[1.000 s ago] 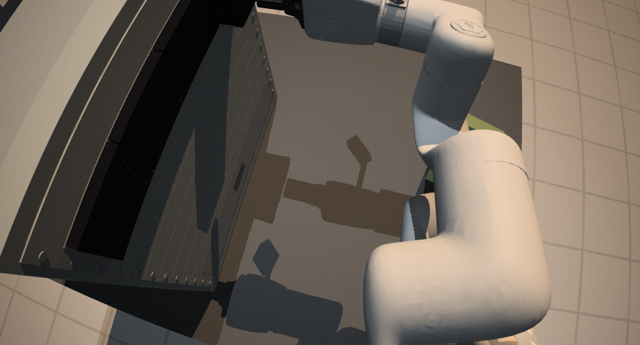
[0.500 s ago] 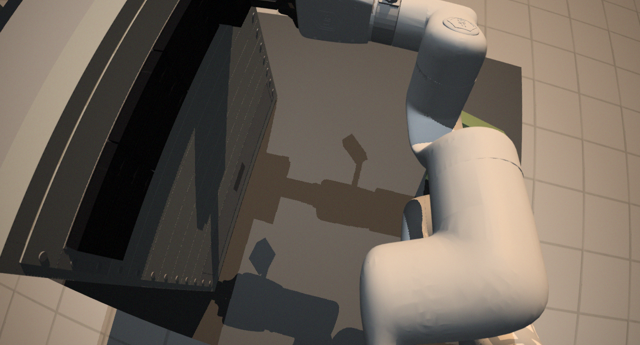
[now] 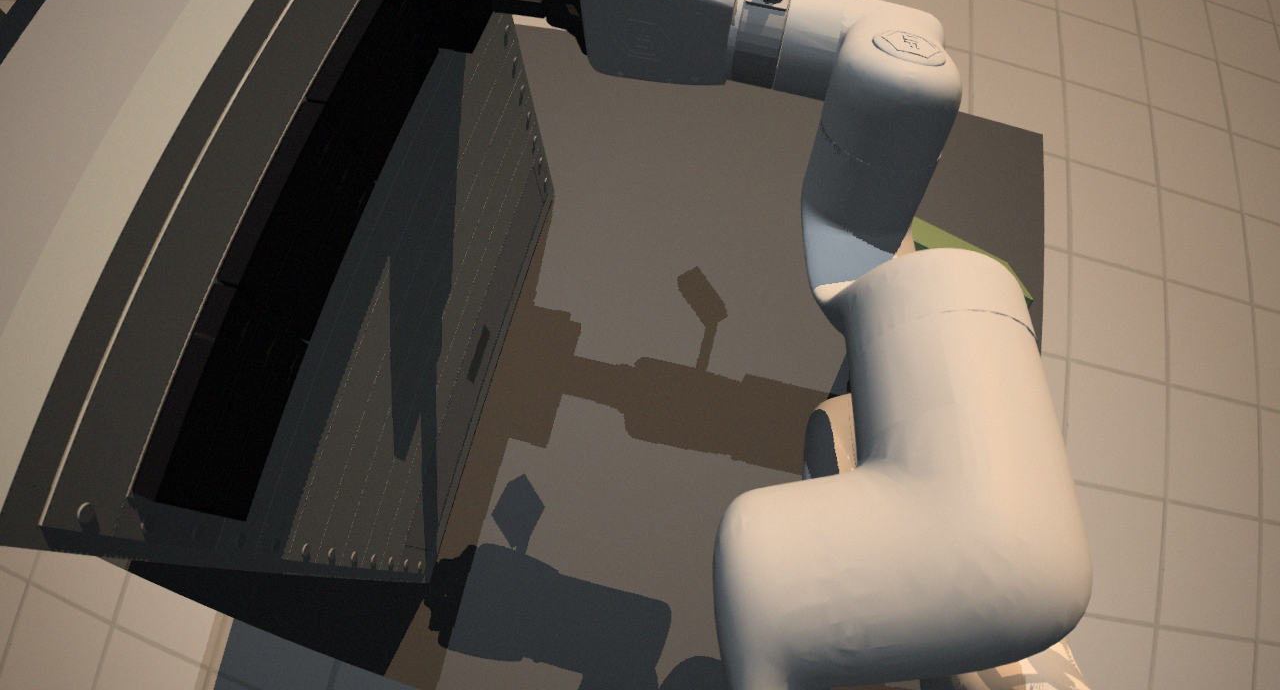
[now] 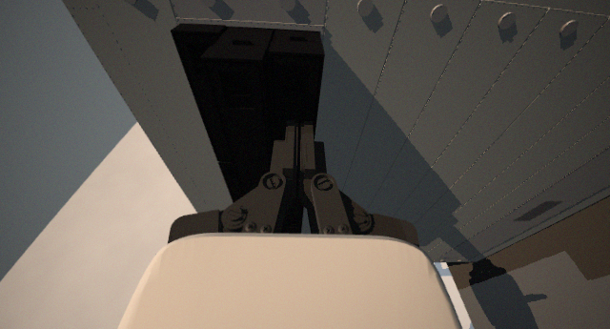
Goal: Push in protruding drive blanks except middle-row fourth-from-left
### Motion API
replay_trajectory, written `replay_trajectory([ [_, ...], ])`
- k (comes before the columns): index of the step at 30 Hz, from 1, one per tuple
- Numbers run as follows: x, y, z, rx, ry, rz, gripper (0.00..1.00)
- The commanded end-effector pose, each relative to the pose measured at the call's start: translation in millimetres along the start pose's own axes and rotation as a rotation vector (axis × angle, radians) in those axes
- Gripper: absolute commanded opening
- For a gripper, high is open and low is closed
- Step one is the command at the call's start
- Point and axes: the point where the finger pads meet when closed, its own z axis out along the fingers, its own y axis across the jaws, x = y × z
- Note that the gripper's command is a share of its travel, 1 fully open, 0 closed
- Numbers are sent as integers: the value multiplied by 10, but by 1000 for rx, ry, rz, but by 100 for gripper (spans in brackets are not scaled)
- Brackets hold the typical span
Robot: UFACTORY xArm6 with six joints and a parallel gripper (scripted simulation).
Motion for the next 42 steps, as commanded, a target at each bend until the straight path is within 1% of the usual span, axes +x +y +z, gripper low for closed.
replay_trajectory([
  [1, -3, -14, 42, 1, -1, -2, 0],
  [10, -3, -14, 47, 1, -1, -2, 0],
  [18, -4, -13, 142, 1, -1, -2, 0],
  [42, -4, -13, 172, 1, -1, -2, 0],
])
